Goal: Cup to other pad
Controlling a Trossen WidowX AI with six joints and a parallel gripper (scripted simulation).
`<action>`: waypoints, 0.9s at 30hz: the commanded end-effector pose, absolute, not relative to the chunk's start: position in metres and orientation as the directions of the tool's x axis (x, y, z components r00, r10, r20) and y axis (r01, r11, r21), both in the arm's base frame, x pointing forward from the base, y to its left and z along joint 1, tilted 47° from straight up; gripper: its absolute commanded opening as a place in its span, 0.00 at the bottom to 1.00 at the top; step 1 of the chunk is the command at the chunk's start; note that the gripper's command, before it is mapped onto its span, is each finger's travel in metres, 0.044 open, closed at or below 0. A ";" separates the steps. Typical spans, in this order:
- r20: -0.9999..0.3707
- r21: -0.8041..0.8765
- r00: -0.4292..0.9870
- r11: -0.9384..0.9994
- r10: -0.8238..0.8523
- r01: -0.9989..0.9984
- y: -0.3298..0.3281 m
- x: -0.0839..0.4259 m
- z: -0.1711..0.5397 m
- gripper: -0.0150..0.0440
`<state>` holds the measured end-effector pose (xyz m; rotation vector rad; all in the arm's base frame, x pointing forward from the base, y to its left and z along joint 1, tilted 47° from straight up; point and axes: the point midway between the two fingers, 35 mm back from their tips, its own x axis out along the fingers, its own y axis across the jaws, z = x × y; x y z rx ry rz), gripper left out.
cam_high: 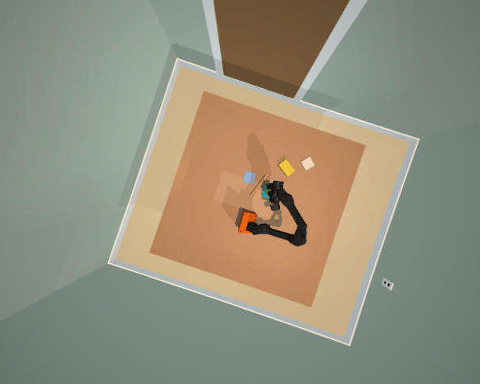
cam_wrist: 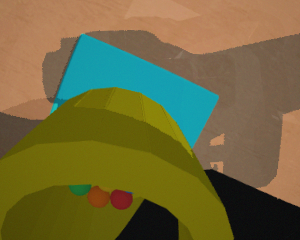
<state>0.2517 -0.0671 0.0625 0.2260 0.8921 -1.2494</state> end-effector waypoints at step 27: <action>-0.688 -0.308 0.040 0.341 -0.725 0.888 -0.085 0.251 0.048 0.25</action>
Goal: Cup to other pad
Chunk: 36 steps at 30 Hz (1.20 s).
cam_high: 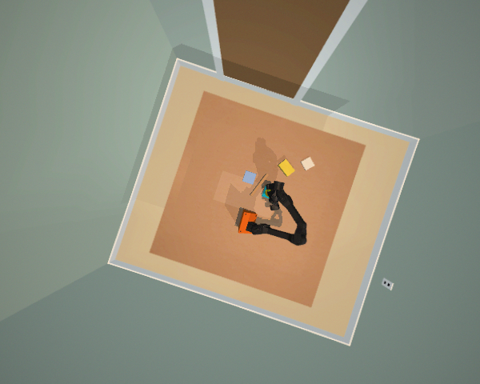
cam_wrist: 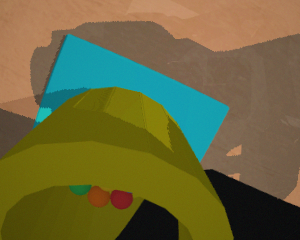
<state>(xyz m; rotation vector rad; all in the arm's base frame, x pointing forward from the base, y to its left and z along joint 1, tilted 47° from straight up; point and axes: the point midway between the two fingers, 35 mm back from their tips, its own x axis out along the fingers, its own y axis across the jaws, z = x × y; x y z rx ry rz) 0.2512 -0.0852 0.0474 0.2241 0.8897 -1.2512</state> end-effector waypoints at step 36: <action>-0.689 -0.312 0.038 0.343 -0.723 0.886 -0.069 0.252 0.061 0.50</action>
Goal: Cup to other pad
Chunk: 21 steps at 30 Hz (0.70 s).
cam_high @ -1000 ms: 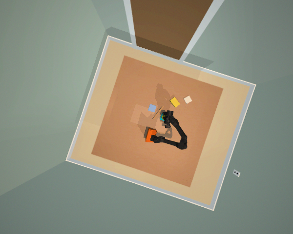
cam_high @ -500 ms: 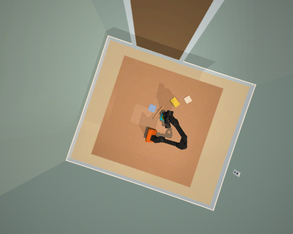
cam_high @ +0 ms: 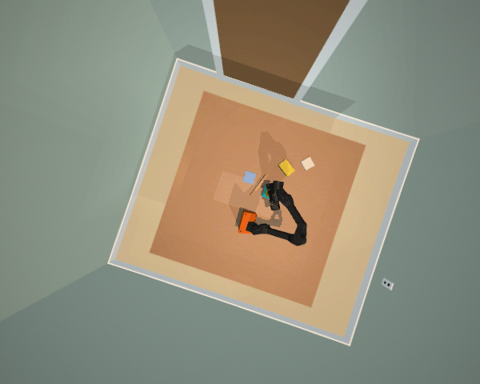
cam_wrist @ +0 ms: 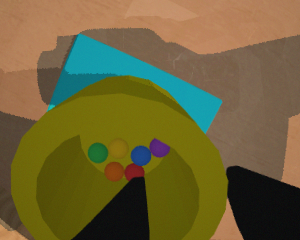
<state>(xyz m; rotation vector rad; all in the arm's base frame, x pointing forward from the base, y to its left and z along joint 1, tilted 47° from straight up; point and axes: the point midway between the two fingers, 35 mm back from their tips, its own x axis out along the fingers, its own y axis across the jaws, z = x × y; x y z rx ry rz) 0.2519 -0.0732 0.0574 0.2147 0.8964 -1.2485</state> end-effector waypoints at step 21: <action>-0.687 -0.318 0.034 0.343 -0.726 0.884 -0.049 0.252 0.079 0.50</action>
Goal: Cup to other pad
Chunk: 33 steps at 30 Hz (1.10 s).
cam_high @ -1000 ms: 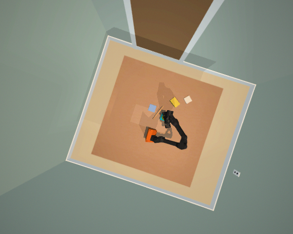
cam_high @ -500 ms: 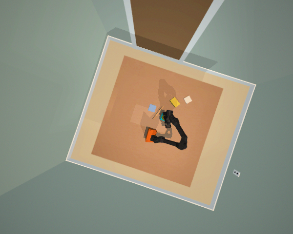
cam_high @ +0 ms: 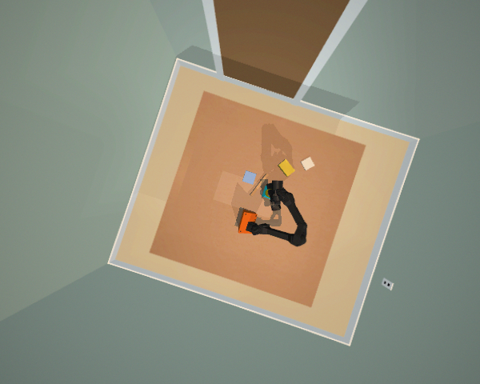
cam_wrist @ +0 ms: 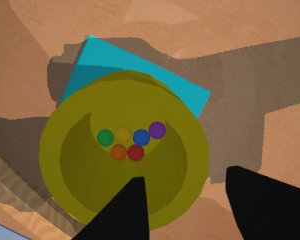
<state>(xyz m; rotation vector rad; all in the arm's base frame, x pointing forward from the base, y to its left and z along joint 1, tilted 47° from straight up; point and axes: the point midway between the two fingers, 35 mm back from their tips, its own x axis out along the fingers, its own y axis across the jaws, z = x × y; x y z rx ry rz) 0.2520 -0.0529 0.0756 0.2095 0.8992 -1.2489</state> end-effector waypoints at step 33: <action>-0.689 -0.319 0.033 0.344 -0.724 0.883 -0.005 0.254 0.122 1.00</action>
